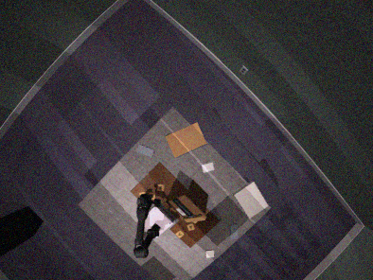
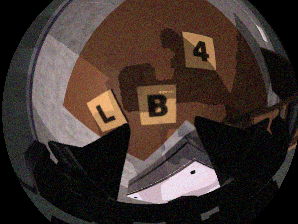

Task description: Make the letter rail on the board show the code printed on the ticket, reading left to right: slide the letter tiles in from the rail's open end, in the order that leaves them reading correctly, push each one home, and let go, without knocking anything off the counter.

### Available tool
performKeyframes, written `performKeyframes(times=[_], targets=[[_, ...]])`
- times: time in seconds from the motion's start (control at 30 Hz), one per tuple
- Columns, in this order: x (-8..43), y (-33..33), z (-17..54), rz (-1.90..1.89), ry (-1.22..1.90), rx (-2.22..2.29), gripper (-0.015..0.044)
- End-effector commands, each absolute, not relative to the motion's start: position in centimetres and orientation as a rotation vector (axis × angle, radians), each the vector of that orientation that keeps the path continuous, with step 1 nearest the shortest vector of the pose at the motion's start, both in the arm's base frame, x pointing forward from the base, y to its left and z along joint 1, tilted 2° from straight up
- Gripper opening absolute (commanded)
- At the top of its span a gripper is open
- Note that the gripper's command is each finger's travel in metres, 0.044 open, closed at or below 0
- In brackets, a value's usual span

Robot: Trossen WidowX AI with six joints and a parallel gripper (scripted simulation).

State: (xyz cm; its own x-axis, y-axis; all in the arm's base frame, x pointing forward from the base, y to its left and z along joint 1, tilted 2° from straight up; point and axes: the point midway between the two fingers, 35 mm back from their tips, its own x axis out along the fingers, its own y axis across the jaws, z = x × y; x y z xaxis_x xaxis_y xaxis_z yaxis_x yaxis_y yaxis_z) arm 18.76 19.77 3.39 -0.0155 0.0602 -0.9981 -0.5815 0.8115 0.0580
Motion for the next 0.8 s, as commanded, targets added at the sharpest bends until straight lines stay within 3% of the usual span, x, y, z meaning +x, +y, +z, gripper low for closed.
performKeyframes(times=[0.0,0.77], targets=[[18.8,19.9,3.2,0.51,1.509,-0.425,0.034],[18.8,20.3,-0.3,0.51,1.51,-0.425,0.034]])
